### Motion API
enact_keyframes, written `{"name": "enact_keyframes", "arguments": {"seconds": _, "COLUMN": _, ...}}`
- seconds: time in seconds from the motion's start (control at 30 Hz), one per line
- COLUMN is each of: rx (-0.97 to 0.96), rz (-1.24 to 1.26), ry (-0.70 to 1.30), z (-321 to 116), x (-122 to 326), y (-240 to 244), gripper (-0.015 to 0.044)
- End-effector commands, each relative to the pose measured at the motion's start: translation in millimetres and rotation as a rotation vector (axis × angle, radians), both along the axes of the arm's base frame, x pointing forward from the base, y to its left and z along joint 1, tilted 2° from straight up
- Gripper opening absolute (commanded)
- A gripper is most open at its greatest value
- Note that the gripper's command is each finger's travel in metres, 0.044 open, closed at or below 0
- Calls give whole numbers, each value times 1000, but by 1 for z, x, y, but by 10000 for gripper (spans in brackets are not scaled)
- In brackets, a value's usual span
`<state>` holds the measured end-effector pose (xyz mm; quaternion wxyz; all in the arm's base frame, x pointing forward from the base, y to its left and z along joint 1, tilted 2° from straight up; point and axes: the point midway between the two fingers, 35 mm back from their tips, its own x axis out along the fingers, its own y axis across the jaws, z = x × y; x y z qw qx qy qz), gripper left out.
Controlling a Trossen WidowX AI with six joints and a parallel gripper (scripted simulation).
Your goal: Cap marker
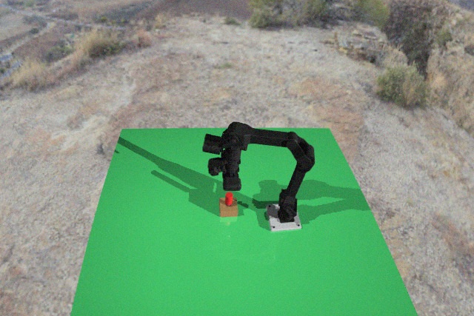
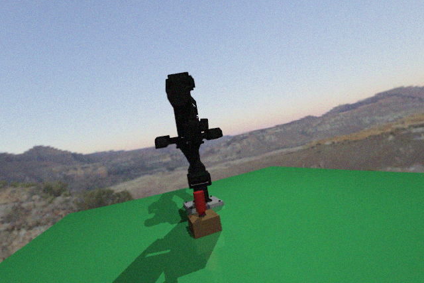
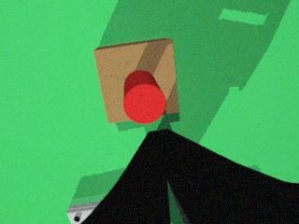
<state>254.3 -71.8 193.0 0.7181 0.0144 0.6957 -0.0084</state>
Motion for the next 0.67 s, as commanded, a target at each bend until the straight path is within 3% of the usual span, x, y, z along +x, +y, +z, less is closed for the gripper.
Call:
{"name": "enact_keyframes", "arguments": {"seconds": 0.0, "rx": -1, "rz": 0, "ry": -2, "z": 24, "x": -4, "y": 1, "gripper": 0}}
{"name": "enact_keyframes", "arguments": {"seconds": 0.1, "rx": -1, "rz": 0, "ry": -2, "z": 24, "x": -4, "y": 1, "gripper": 0}}
{"name": "enact_keyframes", "arguments": {"seconds": 0.63, "rx": -1, "rz": 0, "ry": -2, "z": 24, "x": -4, "y": 1, "gripper": 420}}
